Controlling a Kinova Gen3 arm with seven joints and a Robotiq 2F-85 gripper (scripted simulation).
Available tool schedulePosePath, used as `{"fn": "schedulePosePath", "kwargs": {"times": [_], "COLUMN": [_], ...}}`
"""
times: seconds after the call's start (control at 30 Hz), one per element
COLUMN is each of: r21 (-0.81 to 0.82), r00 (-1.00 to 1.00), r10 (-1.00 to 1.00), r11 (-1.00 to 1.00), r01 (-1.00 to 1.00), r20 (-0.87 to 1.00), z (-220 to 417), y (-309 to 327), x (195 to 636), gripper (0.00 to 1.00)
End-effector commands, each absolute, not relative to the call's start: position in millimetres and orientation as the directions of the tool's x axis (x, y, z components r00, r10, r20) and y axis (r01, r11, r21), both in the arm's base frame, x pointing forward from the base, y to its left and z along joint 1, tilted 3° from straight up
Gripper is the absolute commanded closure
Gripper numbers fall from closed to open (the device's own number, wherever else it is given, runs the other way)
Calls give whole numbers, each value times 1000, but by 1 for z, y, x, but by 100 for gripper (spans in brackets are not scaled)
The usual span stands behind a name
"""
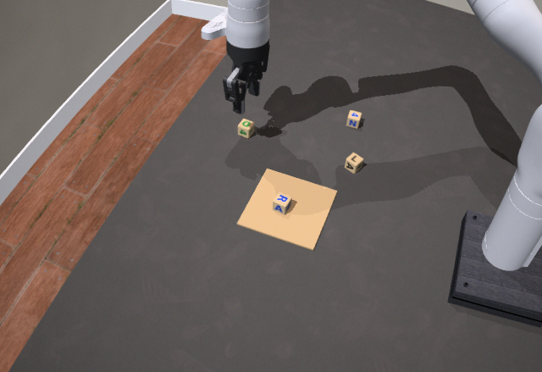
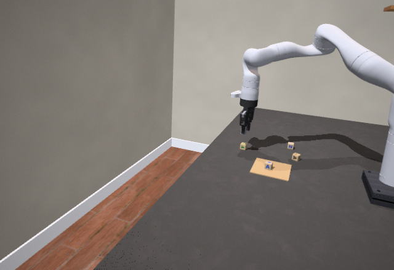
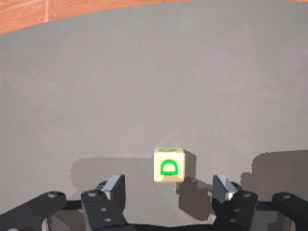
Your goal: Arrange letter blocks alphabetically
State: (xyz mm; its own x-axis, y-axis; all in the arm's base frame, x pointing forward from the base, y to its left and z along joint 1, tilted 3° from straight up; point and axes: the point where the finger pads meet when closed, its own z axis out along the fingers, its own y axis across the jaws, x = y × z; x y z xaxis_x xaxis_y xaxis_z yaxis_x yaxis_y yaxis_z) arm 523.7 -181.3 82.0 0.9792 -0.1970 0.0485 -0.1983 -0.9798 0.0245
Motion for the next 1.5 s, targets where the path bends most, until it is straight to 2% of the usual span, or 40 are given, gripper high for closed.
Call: {"fn": "schedulePosePath", "kwargs": {"times": [0.0, 1.47], "r21": [23, 23], "r00": [979, 979], "r10": [-196, -196], "r11": [-980, -980], "r01": [-197, -197], "r20": [47, 47], "z": [78, 39], "y": [-181, -183], "x": [524, 526], "gripper": [38, 38]}}
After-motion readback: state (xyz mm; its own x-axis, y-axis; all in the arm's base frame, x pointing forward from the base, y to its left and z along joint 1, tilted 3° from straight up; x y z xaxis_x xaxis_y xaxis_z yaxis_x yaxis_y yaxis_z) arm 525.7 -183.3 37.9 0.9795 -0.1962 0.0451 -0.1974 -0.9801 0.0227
